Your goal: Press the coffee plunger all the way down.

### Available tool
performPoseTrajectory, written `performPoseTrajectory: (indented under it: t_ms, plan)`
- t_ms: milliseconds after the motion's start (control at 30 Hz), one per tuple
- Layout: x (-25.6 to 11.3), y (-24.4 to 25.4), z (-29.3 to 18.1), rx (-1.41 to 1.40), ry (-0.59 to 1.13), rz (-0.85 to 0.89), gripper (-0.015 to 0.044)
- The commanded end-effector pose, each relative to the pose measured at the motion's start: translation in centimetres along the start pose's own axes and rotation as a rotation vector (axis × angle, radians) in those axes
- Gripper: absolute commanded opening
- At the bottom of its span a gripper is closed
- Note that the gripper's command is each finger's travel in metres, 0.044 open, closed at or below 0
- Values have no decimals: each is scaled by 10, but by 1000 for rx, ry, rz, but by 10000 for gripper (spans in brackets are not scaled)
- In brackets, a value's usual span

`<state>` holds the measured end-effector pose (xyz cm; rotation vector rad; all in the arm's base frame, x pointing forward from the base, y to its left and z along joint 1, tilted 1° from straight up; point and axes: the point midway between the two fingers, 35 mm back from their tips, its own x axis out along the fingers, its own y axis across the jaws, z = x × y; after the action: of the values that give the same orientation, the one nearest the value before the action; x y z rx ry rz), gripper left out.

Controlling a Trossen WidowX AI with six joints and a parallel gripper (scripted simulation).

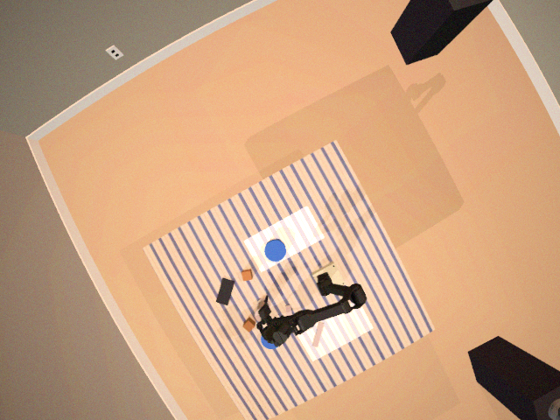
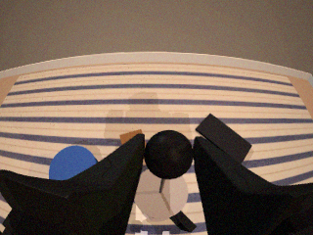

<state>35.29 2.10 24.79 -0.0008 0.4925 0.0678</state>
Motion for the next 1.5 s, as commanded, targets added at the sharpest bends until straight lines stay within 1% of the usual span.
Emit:
performPoseTrajectory:
  t_ms: [0,1467]
  plan:
    - [1,0,-2,-5,4,1,123]
    - [44,0,-55,-5,4,1,123]
